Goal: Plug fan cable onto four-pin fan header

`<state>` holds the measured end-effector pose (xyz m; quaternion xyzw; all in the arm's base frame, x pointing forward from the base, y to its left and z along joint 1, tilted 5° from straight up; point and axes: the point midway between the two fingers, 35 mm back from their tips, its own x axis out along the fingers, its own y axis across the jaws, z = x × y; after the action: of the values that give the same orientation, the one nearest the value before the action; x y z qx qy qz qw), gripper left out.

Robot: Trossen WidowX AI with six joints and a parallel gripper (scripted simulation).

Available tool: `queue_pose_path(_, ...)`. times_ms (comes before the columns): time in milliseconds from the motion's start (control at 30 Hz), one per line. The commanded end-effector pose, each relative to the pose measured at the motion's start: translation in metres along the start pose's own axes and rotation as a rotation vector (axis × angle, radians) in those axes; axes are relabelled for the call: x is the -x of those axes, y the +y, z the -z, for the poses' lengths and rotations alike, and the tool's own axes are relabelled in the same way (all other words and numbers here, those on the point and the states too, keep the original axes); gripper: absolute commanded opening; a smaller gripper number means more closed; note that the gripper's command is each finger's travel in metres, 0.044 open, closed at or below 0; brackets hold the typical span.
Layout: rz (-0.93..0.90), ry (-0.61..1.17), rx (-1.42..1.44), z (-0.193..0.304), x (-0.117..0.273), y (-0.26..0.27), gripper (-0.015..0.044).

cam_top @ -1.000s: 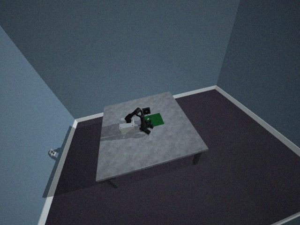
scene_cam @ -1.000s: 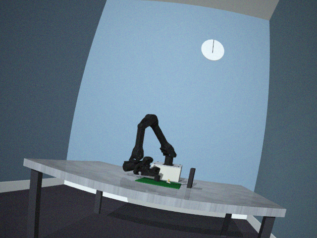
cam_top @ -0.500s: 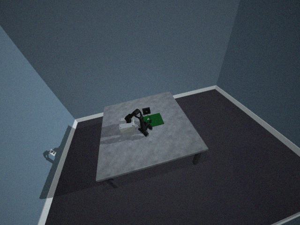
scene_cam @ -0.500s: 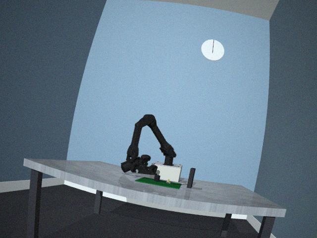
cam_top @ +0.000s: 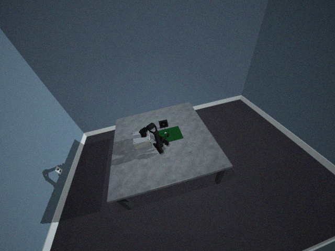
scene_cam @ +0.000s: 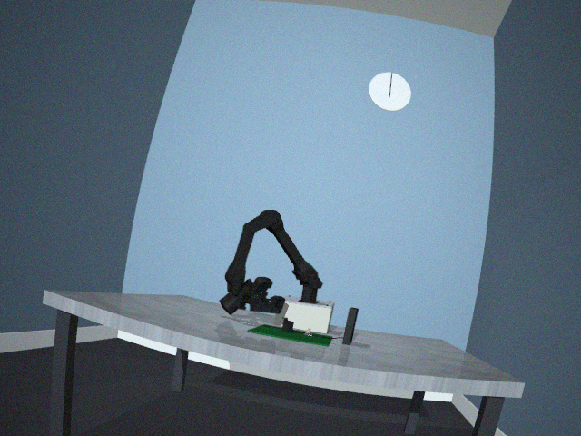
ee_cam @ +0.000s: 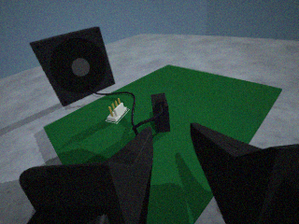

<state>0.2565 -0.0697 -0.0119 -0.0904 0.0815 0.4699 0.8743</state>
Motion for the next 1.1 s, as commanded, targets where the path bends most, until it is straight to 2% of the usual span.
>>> queue_pose_path(0, -0.007, -0.003, 0.005, -0.004, 0.007, 0.000, 0.0140)
queue_pose_path(400, -0.015, -0.049, 0.012, -0.025, 0.035, 0.001, 0.0140)
queue_pose_path(767, -0.221, 0.091, -0.034, -0.033, 0.021, 0.017, 0.0429)
queue_pose_path(1067, -0.367, 0.269, -0.070, -0.037, 0.013, 0.029, 0.0440)
